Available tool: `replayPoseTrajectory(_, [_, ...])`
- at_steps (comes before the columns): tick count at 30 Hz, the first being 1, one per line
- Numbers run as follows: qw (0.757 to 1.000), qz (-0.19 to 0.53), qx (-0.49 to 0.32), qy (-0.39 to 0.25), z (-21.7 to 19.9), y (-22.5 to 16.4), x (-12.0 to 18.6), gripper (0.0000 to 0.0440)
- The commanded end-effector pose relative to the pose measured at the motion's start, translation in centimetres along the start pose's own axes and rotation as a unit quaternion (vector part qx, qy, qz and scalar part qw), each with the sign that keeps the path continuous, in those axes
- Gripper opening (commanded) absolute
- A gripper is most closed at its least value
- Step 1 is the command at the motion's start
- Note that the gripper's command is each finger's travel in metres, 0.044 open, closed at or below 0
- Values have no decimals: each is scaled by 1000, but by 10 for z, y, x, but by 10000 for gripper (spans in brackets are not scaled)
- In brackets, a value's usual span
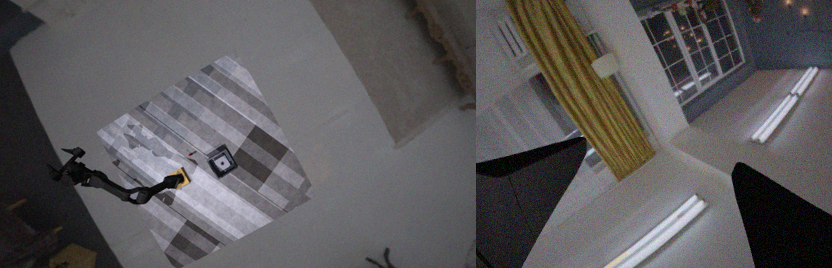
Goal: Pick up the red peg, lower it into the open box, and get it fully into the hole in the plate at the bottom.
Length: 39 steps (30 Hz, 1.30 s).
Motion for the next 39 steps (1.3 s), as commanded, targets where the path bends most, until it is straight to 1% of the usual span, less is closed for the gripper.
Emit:
replayPoseTrajectory(1, [998, -14, -50, 39, 37, -3, 7, 440])
replayPoseTrajectory(5, [991, -19, -107, 83, 74, -8, 17, 440])
replayPoseTrajectory(10, [974, -17, -177, 137, 116, -14, 33, 440])
replayPoseTrajectory(14, [956, -9, -233, 177, 146, -19, 48, 440])
replayPoseTrajectory(19, [927, 7, -302, 222, 179, -24, 69, 440])
replayPoseTrajectory(24, [891, 31, -369, 263, 208, -29, 92, 440])
replayPoseTrajectory(29, [849, 62, -432, 297, 232, -33, 115, 440])
replayPoseTrajectory(34, [802, 98, -492, 325, 252, -38, 139, 440])
replayPoseTrajectory(39, [750, 137, -547, 347, 270, -41, 164, 440])
Point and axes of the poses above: the point midway between the two fingers, 35 mm back from their tips, its own x axis back along the fingers, its own z axis across the jaws, y = z × x, the point moved 5 cm from there along x, back along the fingers, and after that the axes turned 14 degrees about x, right-handed, at the moved point
